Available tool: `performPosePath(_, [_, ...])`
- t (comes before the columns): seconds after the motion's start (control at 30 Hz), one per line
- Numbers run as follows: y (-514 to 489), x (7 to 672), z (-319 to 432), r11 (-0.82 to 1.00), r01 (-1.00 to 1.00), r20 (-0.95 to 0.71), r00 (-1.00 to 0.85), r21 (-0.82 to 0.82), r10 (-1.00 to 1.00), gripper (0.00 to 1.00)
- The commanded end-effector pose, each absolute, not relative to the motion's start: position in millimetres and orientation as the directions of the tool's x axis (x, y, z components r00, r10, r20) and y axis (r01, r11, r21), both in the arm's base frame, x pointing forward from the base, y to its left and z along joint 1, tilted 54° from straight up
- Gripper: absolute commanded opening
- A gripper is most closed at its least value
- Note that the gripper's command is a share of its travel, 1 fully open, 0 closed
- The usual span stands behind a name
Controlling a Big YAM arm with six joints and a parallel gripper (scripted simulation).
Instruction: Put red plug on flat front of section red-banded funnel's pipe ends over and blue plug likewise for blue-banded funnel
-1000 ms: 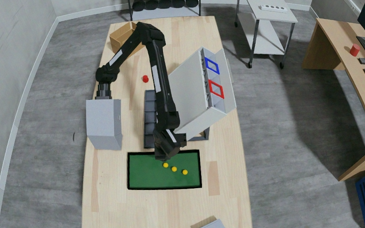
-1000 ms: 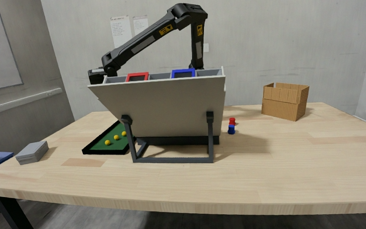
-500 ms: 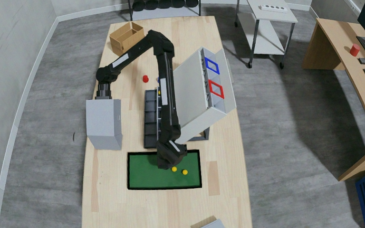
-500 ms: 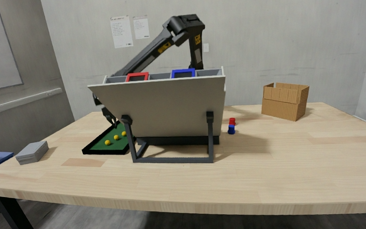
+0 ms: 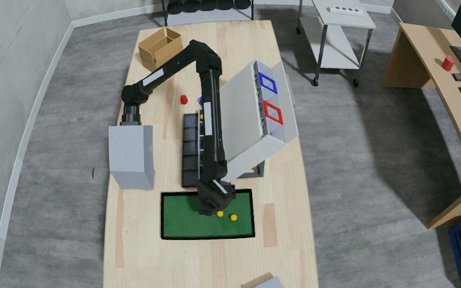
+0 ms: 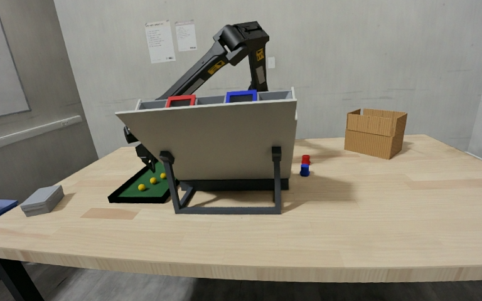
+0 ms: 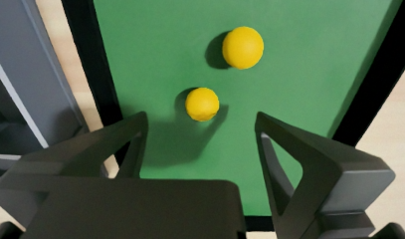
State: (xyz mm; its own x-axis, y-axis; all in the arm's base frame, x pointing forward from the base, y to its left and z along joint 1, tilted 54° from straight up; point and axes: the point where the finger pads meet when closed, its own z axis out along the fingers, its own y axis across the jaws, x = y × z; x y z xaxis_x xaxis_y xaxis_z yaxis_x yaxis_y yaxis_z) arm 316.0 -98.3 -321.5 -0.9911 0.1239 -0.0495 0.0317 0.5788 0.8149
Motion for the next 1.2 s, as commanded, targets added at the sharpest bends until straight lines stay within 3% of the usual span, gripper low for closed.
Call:
performPosePath(0.0, [-111.0, 323.9, -317.8, 0.596, 0.016, -0.085, -0.986, 0.802, 0.141, 0.8])
performPosePath(1.17, [-81.8, 327.1, -338.2, 0.596, 0.013, -0.09, -0.986, 0.803, 0.143, 0.8])
